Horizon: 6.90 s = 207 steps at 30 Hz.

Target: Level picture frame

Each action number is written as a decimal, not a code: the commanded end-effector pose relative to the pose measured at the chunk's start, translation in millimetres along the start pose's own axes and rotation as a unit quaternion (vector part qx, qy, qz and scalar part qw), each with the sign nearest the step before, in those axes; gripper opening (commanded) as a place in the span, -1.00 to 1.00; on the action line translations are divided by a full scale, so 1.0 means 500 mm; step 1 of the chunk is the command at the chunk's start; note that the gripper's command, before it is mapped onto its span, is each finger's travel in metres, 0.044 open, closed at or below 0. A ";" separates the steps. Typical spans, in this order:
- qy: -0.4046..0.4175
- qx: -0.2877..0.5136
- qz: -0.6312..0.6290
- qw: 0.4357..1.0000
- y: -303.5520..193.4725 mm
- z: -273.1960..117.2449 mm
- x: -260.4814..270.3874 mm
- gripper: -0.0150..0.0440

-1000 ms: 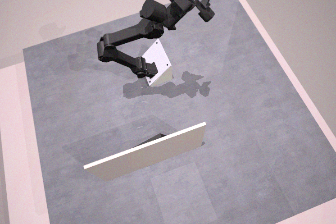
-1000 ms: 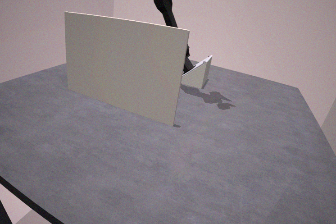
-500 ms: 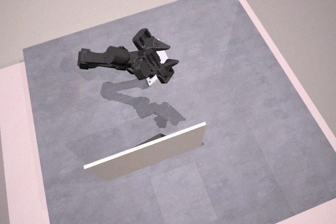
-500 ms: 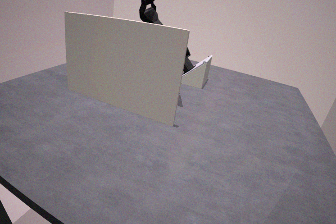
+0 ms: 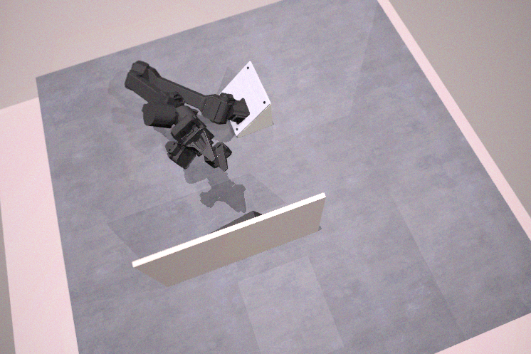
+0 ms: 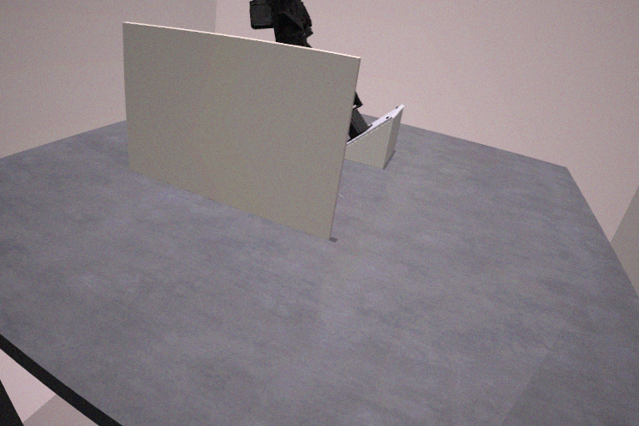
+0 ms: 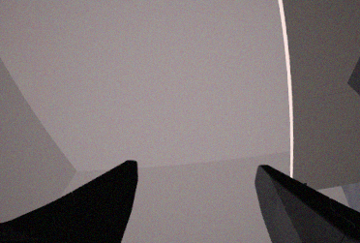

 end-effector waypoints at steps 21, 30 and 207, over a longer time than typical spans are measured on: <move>-0.036 -0.167 0.053 0.984 0.107 -0.102 -0.129 0.39; -0.036 -0.167 0.053 0.984 0.107 -0.102 -0.129 0.39; -0.030 -0.169 0.051 0.984 0.222 0.112 -0.261 0.39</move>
Point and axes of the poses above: the point midway between the two fingers, 35 mm back from their tips, its own z axis out along the fingers, its own x axis across the jaws, y = z × x, the point moved 2 cm from there along -z, back along the fingers, and after that the axes turned 8 degrees about z, right-handed, at the moved point
